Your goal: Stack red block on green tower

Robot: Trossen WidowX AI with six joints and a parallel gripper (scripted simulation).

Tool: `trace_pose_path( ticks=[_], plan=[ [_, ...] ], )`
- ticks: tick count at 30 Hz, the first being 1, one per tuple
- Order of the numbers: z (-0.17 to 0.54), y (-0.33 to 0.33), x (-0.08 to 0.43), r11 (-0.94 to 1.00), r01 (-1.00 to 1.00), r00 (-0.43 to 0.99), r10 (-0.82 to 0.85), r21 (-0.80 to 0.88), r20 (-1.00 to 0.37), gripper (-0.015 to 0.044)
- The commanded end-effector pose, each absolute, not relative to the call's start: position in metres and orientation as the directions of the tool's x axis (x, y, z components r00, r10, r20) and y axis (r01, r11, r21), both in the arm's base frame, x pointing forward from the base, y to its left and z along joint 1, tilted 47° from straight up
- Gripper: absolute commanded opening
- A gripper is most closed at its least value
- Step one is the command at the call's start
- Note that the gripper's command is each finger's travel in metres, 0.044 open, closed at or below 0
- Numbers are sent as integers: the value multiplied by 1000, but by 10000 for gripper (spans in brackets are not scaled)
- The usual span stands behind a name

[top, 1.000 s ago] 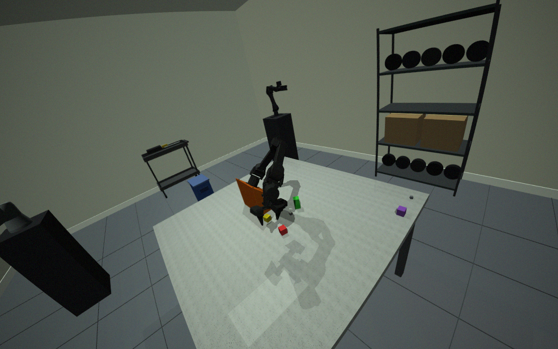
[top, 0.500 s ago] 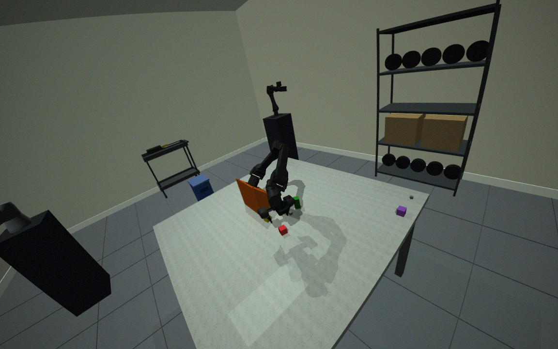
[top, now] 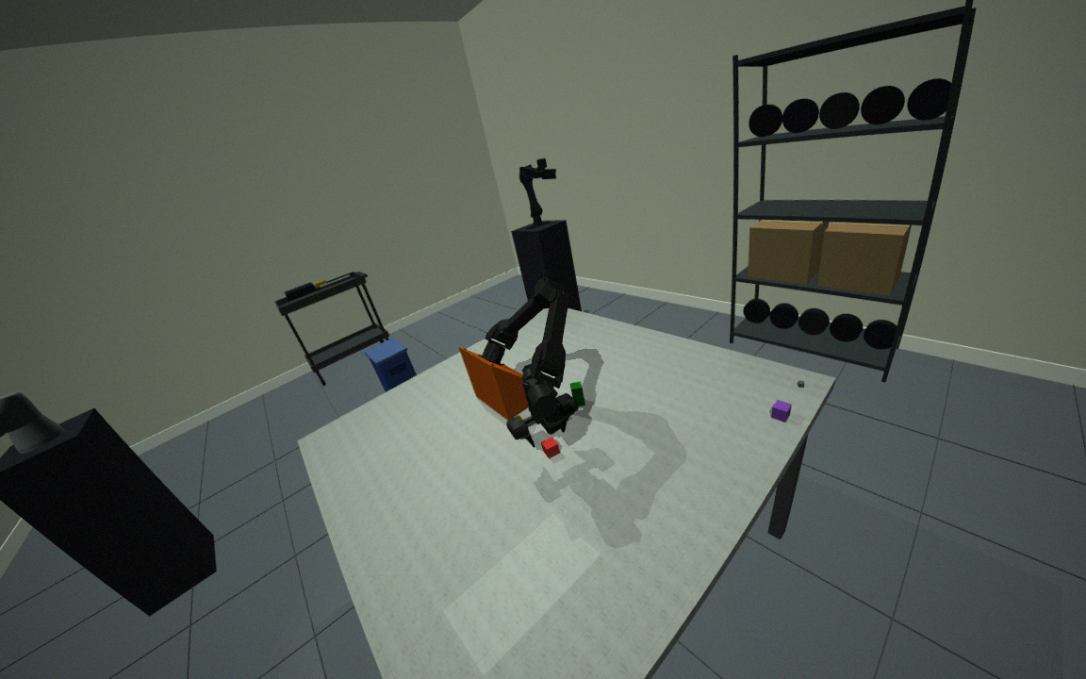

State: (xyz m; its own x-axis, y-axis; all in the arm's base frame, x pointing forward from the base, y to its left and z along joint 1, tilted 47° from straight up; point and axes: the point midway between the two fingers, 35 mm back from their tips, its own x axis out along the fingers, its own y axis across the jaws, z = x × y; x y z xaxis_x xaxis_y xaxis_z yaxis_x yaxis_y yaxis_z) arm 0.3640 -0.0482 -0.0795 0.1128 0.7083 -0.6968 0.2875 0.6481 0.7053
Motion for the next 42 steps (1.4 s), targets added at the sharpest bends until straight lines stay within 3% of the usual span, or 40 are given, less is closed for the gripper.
trace_pose_path(
  ticks=[1,42],
  plan=[
    [-84,-43,362,640,297,109,714,708,-692,440],
    [-112,-13,366,639,297,109,716,710,-690,440]
  ],
)
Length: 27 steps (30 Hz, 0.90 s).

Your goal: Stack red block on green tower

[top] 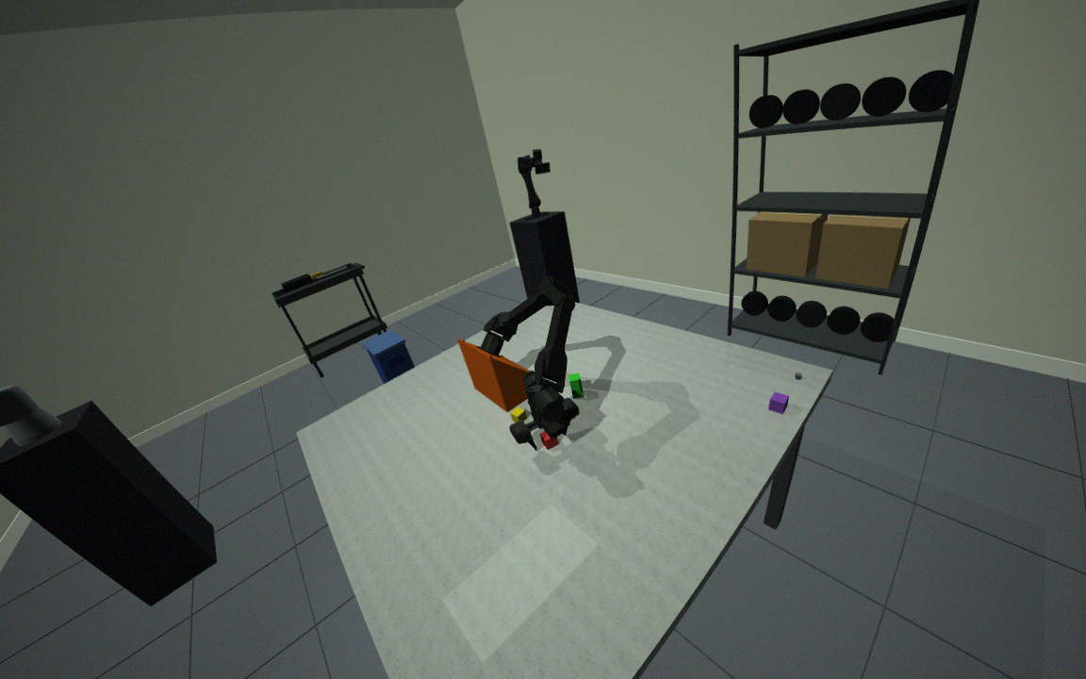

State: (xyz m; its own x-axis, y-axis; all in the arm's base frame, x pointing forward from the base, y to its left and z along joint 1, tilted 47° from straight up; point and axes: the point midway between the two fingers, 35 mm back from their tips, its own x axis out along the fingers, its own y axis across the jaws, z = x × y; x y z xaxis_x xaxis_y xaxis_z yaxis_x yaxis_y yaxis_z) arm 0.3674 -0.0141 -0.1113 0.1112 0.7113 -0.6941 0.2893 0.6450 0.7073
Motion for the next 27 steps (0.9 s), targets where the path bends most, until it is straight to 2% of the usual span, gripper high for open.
trace_pose_path(
  ticks=[1,3,14,21,25,27],
  plan=[
    [-112,-13,366,639,297,109,716,710,-690,440],
    [-111,-14,366,639,297,109,716,710,-690,440],
    [-111,-14,366,639,297,109,716,710,-690,151],
    [-111,-14,366,639,297,109,716,710,-690,105],
    [-104,-22,365,639,297,110,715,709,-690,0],
    [-98,-29,365,640,297,110,715,709,-691,0]
  ],
)
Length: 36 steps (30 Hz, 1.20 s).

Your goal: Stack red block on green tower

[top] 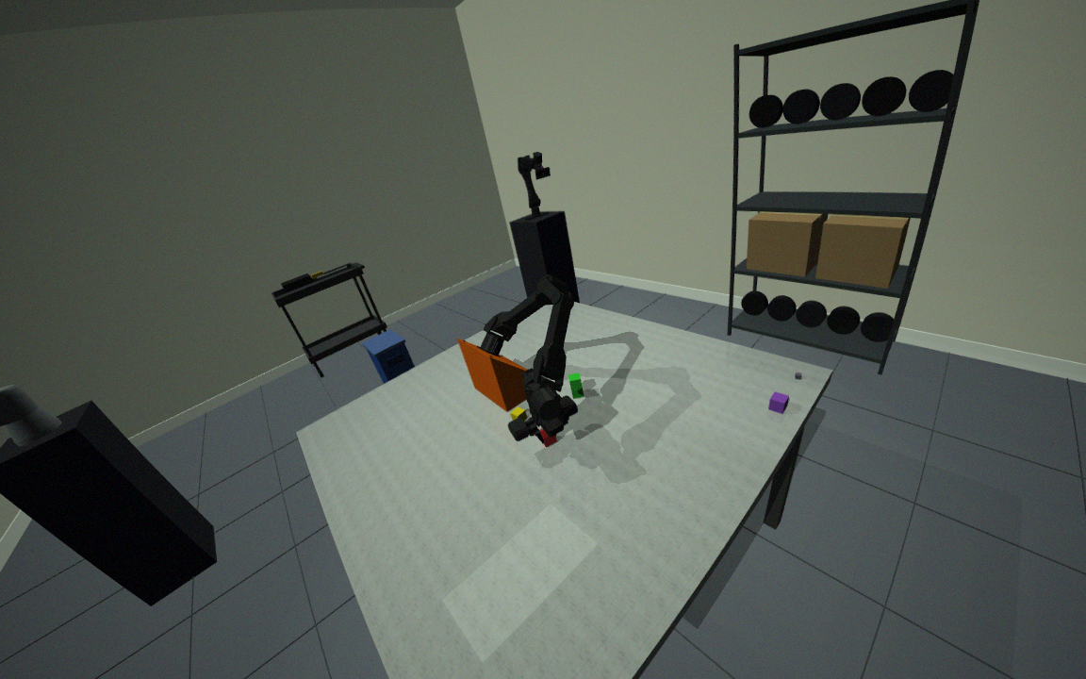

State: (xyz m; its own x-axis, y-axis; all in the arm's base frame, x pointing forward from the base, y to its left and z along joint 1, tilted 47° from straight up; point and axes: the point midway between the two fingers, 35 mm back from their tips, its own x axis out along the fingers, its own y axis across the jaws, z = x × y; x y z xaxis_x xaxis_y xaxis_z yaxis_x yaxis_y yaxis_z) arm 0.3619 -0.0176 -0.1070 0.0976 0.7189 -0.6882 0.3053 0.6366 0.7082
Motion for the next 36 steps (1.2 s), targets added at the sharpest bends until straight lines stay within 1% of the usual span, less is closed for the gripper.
trace_pose_path(
  ticks=[1,21,36],
  plan=[
    [-94,-33,364,640,297,110,714,709,-691,0],
    [-32,-98,355,643,297,109,712,706,-694,0],
    [-17,-92,351,659,272,106,704,701,-703,0]
  ],
)
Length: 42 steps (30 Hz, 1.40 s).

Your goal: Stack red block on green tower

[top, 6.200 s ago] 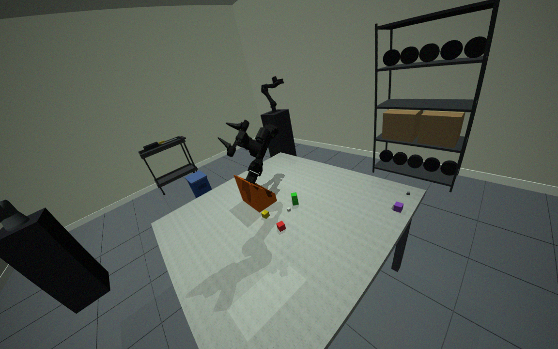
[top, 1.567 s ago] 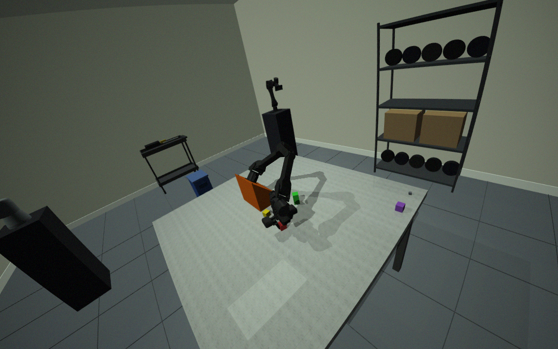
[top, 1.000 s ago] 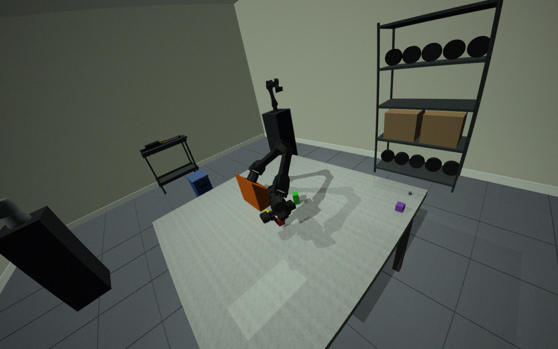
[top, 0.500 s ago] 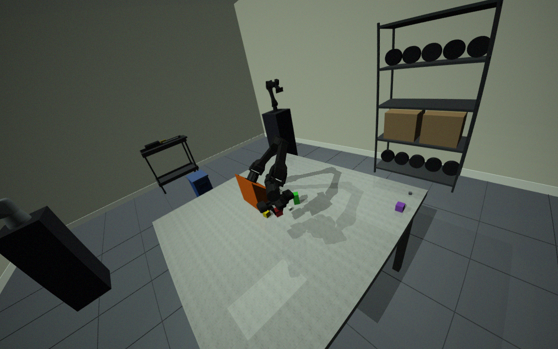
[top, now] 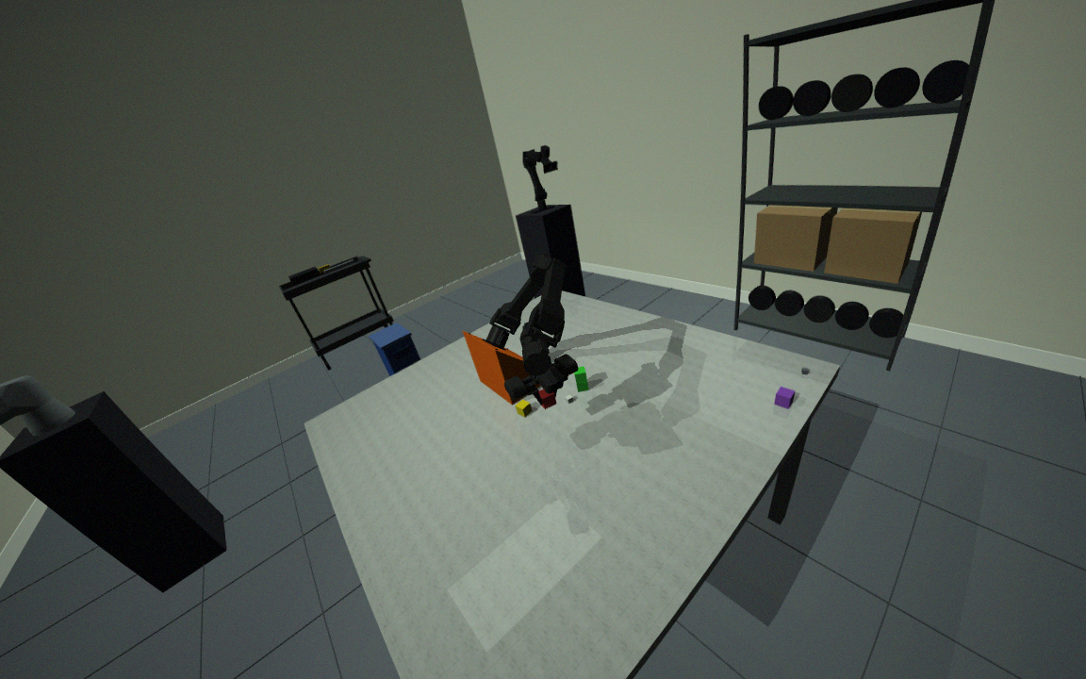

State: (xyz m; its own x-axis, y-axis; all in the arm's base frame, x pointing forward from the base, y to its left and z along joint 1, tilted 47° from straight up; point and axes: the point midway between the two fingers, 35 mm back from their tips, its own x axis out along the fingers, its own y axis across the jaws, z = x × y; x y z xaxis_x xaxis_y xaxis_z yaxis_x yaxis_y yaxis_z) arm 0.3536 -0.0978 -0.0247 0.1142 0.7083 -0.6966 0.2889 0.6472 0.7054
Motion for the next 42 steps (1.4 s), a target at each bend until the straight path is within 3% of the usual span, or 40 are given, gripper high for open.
trace_pose_path(
  ticks=[1,42],
  plan=[
    [-14,-89,350,662,268,105,702,700,-704,0],
    [110,45,279,639,300,106,716,708,-690,0]
  ],
)
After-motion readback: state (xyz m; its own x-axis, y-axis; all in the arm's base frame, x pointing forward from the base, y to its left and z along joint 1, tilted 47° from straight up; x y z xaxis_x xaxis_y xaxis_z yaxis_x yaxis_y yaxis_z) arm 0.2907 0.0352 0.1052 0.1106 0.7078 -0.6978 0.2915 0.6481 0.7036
